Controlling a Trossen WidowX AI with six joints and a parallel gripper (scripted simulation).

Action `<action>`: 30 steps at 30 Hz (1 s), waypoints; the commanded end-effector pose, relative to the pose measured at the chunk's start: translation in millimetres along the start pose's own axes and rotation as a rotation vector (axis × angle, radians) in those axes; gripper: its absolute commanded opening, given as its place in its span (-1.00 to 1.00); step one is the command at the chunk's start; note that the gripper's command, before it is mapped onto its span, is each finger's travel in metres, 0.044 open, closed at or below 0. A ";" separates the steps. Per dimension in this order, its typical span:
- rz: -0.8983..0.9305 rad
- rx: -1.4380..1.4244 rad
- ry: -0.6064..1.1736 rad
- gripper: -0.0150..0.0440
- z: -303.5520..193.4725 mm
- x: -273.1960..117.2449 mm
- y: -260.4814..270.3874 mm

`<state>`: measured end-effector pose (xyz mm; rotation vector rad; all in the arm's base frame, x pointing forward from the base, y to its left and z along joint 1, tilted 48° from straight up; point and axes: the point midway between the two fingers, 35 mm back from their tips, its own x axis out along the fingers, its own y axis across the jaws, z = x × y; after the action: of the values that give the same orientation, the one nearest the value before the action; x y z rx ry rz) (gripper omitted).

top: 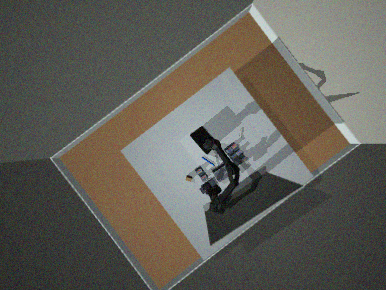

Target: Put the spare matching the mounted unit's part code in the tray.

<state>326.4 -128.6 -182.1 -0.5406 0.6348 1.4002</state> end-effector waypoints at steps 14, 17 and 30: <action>-0.003 0.008 -0.007 -0.49 0.3 23.1 2.2; -0.003 0.008 -0.007 -0.49 0.6 26.9 2.6; -0.002 0.008 -0.010 -0.49 2.0 43.3 4.8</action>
<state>325.6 -98.8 -206.8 -0.5379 0.6302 1.4018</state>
